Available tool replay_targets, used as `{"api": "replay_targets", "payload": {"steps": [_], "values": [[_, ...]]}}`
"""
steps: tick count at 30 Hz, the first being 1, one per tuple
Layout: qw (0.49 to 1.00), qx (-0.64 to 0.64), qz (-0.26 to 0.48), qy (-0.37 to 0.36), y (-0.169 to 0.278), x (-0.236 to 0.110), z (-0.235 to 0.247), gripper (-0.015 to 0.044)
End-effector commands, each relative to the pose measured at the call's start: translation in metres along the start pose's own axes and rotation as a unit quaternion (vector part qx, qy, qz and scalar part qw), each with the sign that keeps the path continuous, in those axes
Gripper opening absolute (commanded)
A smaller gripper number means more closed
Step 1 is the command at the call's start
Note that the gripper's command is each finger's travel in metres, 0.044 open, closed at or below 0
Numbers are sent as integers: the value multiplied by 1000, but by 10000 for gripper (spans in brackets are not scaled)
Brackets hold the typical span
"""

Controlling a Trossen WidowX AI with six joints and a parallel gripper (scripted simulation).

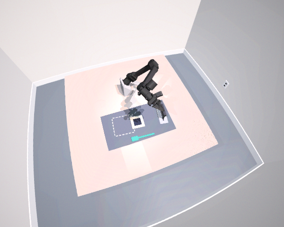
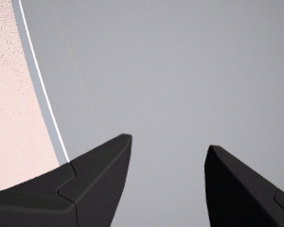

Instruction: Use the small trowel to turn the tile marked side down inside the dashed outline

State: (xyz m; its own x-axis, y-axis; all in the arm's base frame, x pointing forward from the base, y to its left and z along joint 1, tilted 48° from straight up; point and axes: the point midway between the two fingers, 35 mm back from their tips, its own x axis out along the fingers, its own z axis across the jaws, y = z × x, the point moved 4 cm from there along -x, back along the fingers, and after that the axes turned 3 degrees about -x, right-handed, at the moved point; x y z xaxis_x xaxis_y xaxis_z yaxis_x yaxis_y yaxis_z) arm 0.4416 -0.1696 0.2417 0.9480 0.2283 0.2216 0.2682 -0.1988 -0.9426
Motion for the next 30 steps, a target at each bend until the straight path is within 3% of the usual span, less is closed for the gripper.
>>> {"api": "replay_targets", "payload": {"steps": [1,15,30], "values": [[999,36,25,-16,5,12,7,258],[959,207,172,-86,26,50,52,270],[858,359,339,-144,26,61,120,270]]}}
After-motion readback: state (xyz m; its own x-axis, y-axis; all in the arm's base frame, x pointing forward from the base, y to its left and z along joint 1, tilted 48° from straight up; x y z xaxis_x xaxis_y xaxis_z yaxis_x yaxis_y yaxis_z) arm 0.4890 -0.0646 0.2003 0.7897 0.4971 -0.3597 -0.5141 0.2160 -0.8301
